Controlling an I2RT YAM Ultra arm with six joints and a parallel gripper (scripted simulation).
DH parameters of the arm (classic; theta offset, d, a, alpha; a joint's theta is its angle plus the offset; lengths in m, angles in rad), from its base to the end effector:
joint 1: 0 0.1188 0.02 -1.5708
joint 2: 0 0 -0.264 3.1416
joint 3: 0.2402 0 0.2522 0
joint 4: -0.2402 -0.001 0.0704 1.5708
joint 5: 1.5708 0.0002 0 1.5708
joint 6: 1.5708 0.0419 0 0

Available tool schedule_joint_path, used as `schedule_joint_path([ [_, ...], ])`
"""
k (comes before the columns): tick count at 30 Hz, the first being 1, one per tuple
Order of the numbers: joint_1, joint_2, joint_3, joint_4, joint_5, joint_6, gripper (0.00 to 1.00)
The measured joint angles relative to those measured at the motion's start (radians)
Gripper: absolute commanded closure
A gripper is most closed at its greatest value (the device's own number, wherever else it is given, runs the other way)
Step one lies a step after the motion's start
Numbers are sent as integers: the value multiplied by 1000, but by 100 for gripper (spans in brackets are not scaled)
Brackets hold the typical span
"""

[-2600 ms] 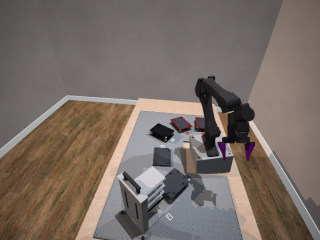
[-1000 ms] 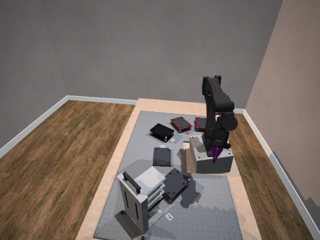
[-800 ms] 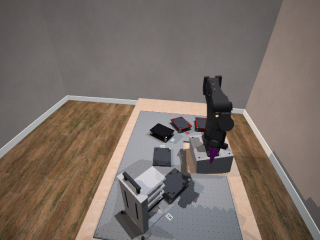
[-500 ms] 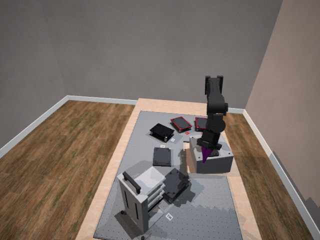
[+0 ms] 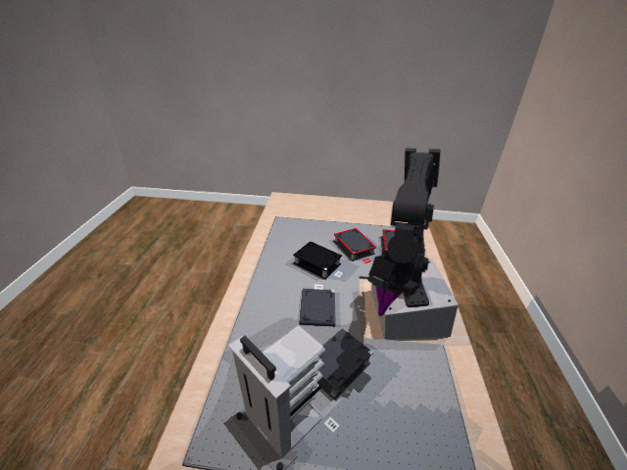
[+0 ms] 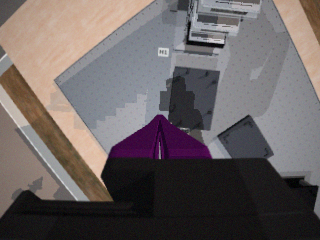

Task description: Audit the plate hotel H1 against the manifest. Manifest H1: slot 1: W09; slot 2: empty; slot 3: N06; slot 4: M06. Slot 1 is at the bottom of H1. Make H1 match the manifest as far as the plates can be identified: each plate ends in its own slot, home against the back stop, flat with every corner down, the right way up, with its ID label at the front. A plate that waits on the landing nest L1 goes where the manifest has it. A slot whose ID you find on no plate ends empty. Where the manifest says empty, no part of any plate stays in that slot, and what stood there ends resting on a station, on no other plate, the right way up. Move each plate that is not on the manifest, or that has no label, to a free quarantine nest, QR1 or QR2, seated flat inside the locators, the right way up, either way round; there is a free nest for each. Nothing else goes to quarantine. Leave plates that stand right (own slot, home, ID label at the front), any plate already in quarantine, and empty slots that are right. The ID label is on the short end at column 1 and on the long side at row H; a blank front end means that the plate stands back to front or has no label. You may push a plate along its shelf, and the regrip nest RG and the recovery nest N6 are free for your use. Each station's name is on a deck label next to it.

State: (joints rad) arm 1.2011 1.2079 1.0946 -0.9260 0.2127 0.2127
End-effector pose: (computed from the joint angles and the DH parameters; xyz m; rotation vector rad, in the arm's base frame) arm 0.0914 0.2142 0.3014 -1.1632 2.3177 0.2478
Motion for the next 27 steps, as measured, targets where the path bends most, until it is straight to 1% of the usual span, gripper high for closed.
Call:
schedule_joint_path([
  [3,-30,14,10,-15,-2,2,100],
  [6,-68,15,11,-17,-11,-8,100],
  [11,-99,33,24,-36,-15,-4,100],
  [23,-253,49,31,-53,-47,-39,100],
  [27,-276,58,39,-66,-51,-40,100],
])
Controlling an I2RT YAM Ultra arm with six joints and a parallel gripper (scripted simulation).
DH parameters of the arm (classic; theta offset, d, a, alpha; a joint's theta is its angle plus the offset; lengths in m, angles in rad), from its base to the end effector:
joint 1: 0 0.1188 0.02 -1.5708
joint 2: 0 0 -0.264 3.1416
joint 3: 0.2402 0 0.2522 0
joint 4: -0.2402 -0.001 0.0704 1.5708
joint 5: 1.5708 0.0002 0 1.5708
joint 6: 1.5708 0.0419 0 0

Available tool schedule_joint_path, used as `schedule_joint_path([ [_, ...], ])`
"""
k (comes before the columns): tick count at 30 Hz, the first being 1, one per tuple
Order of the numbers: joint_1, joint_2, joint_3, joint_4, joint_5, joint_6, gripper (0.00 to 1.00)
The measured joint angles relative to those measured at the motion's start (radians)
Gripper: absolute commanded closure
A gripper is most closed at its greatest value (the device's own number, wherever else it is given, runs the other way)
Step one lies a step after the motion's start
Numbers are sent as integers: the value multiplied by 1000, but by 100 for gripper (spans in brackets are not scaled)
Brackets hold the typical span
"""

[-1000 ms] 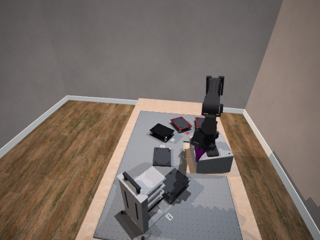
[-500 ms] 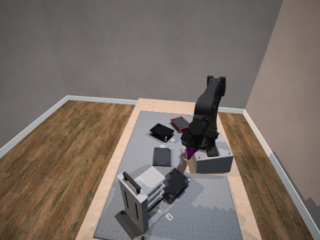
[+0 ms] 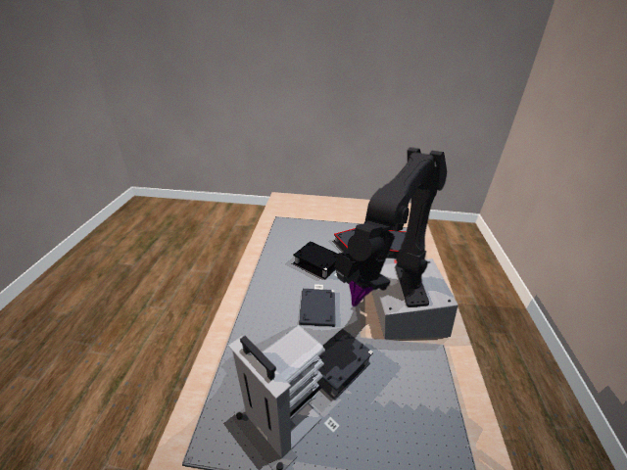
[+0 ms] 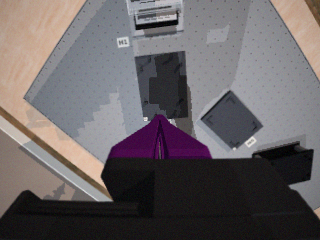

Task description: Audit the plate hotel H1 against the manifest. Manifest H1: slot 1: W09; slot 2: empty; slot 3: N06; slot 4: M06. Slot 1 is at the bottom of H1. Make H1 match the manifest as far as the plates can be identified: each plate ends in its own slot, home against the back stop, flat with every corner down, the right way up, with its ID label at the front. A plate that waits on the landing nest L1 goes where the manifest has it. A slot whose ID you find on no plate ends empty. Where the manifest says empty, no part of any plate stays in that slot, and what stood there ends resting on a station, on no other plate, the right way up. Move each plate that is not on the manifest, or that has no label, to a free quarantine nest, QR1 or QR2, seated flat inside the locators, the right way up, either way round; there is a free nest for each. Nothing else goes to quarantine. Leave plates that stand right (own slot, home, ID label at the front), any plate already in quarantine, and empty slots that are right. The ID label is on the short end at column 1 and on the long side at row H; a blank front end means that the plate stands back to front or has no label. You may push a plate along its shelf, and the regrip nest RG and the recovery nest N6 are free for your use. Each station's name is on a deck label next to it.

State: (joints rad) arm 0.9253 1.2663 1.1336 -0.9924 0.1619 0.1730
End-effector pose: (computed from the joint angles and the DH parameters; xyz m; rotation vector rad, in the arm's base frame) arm 0.1487 0.1879 0.2968 -0.9371 2.5067 0.1313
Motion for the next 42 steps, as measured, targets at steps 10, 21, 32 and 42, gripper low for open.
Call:
schedule_joint_path([
  [10,-122,24,13,-27,-23,-14,100],
  [21,-236,41,26,-45,-46,-37,100],
  [32,-354,72,41,-80,-64,-48,100],
  [42,-473,90,53,-101,-88,-69,100],
])
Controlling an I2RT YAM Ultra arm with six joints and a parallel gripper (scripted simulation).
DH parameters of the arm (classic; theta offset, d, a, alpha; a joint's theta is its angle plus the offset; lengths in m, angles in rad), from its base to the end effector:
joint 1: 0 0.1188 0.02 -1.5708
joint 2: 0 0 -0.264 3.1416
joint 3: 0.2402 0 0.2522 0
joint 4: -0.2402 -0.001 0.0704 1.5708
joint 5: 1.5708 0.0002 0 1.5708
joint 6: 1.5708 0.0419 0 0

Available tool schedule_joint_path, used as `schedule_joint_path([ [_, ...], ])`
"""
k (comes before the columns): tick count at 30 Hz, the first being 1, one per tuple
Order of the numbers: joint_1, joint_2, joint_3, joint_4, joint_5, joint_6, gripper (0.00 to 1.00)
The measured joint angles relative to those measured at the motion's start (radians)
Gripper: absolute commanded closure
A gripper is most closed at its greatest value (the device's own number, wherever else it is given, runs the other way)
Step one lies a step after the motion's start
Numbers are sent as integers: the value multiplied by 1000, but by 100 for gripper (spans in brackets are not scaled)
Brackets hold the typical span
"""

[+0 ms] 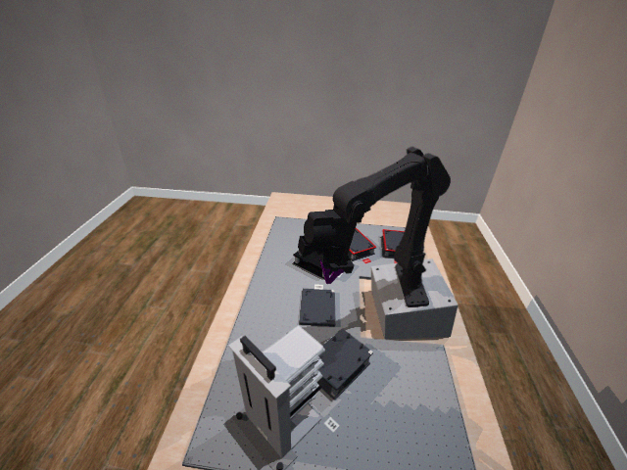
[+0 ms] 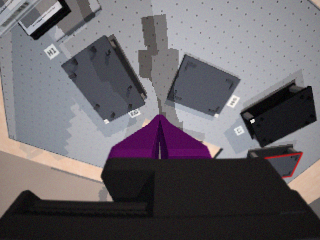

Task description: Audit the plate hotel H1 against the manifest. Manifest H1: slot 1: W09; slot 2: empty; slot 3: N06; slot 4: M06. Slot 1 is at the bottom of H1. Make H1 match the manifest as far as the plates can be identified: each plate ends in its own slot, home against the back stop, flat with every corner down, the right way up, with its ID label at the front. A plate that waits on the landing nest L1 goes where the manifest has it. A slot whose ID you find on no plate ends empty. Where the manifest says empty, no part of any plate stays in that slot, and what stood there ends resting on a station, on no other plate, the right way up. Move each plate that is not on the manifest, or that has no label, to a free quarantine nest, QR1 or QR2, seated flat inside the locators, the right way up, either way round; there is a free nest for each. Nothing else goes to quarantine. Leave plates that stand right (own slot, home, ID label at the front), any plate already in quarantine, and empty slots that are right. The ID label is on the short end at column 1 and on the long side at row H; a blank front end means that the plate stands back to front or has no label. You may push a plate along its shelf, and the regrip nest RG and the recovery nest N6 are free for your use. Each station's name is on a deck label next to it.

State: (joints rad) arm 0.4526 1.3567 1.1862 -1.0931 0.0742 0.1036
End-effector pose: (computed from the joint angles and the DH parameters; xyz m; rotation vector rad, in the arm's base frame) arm 0.2251 0.1071 0.2873 -0.4746 2.7859 0.0192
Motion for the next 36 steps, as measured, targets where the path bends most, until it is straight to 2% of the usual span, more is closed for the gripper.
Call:
schedule_joint_path([
  [22,-254,51,30,-57,-43,-34,100],
  [26,-280,63,40,-70,-51,-31,100],
  [36,-411,86,51,-92,-72,-53,100],
])
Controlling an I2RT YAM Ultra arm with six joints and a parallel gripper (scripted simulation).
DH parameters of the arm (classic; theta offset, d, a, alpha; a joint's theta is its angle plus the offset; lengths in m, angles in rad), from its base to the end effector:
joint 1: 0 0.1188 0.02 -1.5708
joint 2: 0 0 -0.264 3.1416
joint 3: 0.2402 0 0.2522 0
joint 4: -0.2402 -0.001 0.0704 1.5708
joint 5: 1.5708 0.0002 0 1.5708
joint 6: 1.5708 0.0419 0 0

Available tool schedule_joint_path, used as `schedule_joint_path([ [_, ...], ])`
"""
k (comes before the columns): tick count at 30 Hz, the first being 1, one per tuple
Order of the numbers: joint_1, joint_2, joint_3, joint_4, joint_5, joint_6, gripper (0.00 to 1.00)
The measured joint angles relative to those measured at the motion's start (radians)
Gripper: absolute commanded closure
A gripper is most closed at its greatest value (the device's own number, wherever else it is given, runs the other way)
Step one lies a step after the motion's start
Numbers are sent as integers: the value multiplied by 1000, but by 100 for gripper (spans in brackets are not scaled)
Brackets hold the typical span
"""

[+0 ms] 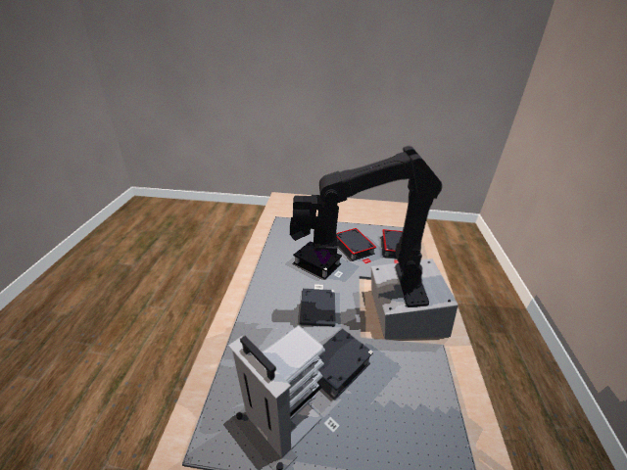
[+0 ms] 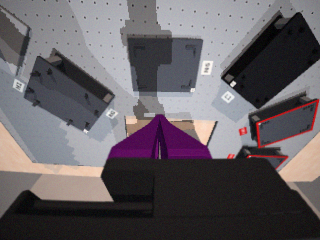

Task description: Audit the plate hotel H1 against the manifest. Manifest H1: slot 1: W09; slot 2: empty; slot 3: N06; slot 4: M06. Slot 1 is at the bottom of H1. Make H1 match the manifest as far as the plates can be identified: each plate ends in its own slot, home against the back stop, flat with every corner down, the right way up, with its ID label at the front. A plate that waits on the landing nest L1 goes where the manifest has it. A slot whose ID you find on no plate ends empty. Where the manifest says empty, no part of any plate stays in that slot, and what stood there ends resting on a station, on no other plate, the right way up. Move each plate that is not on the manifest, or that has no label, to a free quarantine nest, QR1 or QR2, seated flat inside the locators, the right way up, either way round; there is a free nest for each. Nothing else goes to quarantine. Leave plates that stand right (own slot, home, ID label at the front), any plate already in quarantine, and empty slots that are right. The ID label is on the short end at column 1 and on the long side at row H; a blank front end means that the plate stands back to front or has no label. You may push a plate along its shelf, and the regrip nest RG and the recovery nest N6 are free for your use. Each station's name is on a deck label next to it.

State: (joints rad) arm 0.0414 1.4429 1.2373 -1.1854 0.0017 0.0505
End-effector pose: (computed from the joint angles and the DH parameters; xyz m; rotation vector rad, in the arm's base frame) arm 0.2580 0.0116 0.2788 0.0137 2.9619 0.0097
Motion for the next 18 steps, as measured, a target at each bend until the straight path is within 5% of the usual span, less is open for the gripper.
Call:
schedule_joint_path([
  [18,-154,15,65,-78,-27,-60,100],
])
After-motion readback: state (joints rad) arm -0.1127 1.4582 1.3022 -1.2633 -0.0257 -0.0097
